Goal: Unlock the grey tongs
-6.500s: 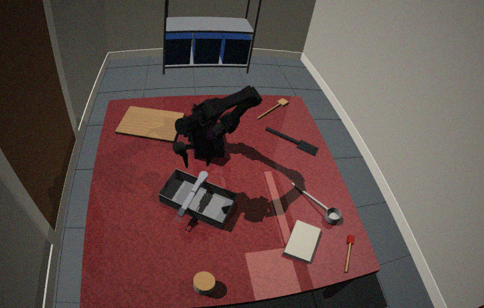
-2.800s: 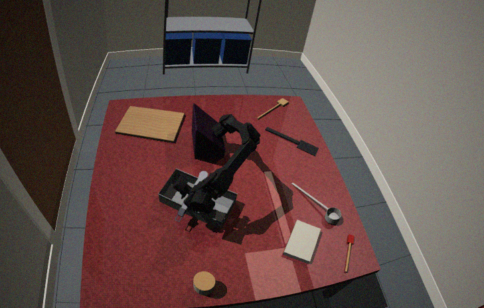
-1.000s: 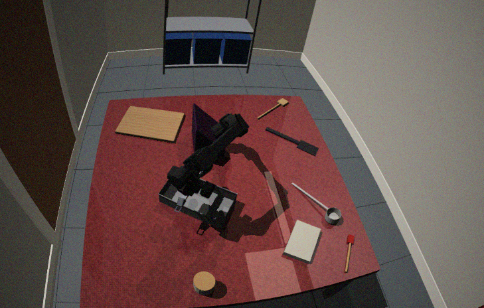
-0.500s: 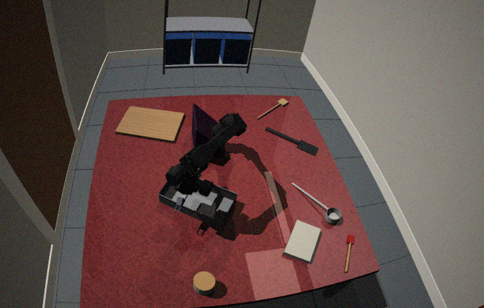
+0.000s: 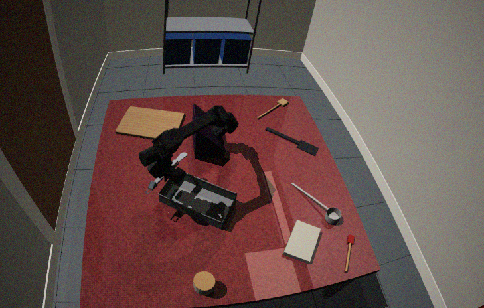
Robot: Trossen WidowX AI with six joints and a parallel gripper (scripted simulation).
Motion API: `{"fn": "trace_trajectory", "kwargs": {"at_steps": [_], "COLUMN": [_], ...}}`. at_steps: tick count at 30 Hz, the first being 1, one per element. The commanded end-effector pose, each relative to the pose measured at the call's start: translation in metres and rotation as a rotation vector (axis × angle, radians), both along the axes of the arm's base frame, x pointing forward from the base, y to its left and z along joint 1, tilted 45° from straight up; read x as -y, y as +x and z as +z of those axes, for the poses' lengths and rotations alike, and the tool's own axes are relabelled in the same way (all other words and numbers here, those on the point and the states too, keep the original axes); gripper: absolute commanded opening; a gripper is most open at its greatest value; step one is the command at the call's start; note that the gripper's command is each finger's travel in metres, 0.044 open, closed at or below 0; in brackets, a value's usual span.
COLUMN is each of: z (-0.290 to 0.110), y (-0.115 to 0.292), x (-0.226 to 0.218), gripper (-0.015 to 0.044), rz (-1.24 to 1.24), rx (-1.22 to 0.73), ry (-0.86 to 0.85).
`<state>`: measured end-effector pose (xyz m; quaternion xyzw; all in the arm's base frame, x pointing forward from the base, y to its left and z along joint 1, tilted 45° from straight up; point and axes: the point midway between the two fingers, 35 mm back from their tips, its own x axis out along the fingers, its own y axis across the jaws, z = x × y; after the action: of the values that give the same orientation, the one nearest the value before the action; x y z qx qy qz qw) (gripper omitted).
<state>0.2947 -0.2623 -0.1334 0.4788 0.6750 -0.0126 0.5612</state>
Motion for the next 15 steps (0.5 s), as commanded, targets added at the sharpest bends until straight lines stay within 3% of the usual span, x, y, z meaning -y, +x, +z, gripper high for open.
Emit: {"fn": "trace_trajectory", "kwargs": {"at_steps": [1,15], "z": [-0.02,-0.085], "y": [-0.029,-0.132], "x": [0.019,0.056], "gripper": [-0.015,-0.015], "rz": [-0.03,-0.132], "rx": [-0.022,-0.102], "ry": [-0.015,-0.038]}}
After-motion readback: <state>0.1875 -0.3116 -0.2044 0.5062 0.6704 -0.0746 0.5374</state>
